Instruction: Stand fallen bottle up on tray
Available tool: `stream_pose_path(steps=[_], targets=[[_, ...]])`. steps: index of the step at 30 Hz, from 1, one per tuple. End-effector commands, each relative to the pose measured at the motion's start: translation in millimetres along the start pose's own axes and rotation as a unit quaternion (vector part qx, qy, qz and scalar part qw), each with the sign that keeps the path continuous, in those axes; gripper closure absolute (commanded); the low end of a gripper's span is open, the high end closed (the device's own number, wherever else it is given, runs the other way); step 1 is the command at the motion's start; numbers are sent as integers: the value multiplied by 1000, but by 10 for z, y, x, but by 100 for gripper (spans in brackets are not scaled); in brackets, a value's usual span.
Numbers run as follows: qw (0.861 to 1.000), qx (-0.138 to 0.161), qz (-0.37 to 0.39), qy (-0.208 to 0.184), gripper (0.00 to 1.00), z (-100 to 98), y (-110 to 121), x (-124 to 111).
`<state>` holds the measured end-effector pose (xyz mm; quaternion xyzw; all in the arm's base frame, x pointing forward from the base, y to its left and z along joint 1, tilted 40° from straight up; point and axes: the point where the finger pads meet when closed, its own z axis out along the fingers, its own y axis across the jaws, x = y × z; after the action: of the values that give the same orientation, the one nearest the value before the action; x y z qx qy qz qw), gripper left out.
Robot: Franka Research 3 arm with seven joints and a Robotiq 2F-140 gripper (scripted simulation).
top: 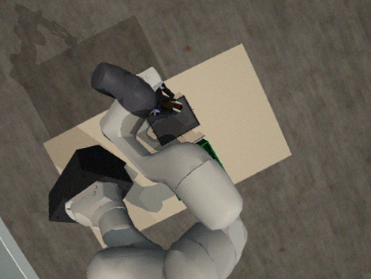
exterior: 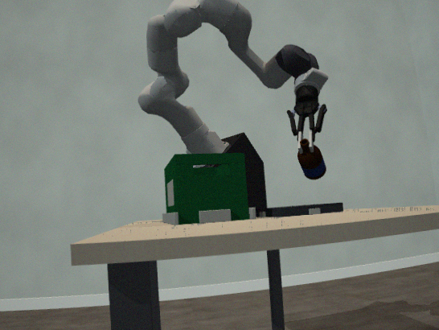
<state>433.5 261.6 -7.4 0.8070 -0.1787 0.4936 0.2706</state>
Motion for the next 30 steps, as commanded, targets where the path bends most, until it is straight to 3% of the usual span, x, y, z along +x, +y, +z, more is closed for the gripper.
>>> stream_pose_path(steps=[1, 13, 30], targets=[[1000, 3, 4, 3, 100, -21, -26, 20], [1000, 2, 4, 17, 100, -18, -25, 10], [998, 2, 4, 67, 100, -22, -24, -12]])
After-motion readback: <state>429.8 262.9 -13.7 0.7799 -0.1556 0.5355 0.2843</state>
